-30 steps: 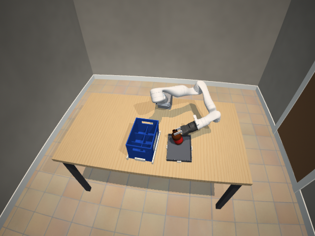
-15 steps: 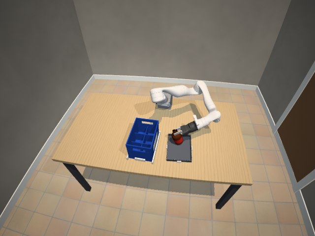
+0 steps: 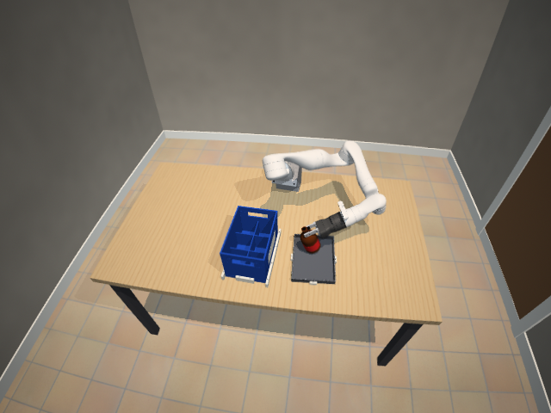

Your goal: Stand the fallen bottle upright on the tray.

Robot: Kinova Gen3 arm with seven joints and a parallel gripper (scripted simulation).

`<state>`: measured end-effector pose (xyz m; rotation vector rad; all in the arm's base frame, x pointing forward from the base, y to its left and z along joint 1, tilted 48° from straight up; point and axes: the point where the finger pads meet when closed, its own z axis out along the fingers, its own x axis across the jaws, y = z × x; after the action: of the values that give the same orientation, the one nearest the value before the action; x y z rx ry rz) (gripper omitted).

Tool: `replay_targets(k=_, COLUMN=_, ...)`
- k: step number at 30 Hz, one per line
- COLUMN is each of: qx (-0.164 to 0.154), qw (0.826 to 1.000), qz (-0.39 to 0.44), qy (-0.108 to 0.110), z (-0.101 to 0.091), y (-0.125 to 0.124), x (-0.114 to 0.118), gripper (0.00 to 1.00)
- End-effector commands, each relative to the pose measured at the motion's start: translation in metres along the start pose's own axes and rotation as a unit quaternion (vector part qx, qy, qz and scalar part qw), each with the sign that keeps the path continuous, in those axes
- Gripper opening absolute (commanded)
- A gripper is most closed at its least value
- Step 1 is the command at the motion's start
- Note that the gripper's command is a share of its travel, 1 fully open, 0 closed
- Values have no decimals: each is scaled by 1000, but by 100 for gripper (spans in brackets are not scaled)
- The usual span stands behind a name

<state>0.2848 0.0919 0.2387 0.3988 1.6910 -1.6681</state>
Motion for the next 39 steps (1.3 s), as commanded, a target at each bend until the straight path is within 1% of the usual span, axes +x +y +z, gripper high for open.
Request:
replay_targets(k=1, qx=-4, qw=1000, qz=3, qy=-4, z=0, y=5, x=-2, gripper=0)
replay_targets(k=39, qx=-4, qw=1000, qz=3, qy=-4, z=2, y=9, x=-2, gripper=0)
